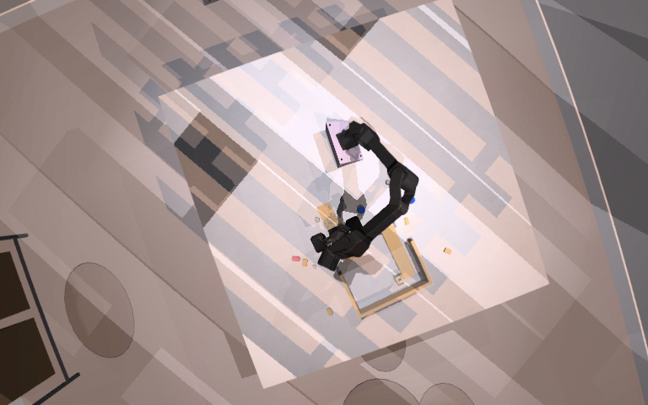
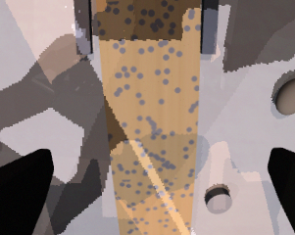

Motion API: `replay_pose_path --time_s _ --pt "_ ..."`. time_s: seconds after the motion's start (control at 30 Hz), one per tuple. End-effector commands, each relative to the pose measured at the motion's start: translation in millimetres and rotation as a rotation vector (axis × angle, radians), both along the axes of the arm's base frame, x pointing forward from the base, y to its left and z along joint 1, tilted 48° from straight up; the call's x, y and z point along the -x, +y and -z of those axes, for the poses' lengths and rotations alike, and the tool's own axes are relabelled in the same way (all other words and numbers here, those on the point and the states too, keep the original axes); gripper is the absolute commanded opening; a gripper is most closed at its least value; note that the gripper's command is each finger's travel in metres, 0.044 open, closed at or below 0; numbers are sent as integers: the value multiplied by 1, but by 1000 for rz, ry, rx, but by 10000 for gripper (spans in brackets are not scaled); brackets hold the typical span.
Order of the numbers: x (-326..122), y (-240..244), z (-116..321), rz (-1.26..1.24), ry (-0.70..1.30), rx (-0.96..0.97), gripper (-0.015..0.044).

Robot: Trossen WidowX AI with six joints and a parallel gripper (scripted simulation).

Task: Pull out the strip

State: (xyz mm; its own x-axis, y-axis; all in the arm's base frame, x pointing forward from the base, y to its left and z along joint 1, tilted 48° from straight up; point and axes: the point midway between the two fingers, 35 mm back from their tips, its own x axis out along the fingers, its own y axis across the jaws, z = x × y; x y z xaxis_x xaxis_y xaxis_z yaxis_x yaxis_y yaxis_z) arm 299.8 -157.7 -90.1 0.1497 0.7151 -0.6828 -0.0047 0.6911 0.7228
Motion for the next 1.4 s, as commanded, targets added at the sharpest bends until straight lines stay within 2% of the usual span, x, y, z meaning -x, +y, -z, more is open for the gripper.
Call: replay_pose_path --time_s 0.0,0.93,1.17,1.37 --pt "-15 -1 -3 0 5 -7 440" --pt "-114 -7 -26 0 1 -8 440" --pt "-116 -1 -20 1 1 -8 256" --pt "-118 6 -13 1 0 -8 250"
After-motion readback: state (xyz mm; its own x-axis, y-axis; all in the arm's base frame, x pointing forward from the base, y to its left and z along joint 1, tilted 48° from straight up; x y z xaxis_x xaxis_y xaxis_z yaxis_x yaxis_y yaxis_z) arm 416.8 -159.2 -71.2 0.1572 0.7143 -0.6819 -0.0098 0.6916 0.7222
